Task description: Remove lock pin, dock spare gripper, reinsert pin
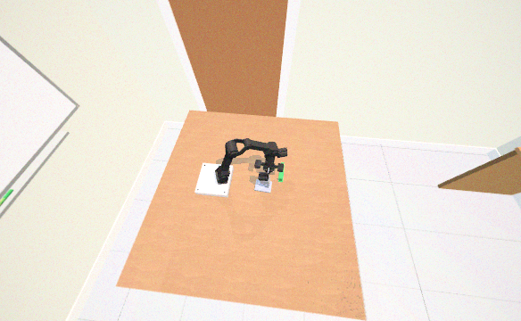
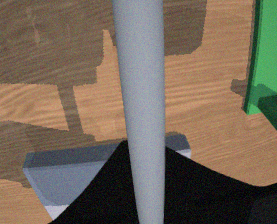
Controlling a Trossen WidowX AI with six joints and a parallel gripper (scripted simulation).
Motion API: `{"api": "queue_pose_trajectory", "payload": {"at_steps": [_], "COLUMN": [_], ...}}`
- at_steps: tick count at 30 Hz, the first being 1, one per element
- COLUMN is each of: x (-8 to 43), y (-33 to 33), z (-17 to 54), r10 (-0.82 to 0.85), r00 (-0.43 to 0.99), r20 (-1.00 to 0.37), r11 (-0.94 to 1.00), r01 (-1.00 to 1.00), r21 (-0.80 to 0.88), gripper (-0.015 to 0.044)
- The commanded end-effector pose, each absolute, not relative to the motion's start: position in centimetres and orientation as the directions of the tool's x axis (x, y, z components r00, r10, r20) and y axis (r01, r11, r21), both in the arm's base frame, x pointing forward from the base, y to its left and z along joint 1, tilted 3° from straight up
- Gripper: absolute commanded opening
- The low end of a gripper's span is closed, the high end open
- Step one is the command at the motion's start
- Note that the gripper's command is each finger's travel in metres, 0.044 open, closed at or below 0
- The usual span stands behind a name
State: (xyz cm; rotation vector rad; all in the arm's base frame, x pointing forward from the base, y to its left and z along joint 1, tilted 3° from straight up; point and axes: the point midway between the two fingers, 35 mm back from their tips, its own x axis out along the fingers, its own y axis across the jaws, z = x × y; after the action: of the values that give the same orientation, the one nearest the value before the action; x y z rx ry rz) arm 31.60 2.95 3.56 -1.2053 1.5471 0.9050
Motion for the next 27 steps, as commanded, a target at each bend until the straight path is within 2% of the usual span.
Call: {"api": "queue_pose_trajectory", "payload": {"at_steps": [1,27], "x": [31.6,31.1], "y": [2.6,1.0], "z": [3.6,3.7], "r10": [-0.275,-0.271], "r00": [-0.070,-0.080], "r20": [-0.959,-0.959], "r11": [0.240,0.240], "r01": [-0.971,-0.971], "r21": [0.002,0.013], "gripper": [0.0000,0.0000]}}
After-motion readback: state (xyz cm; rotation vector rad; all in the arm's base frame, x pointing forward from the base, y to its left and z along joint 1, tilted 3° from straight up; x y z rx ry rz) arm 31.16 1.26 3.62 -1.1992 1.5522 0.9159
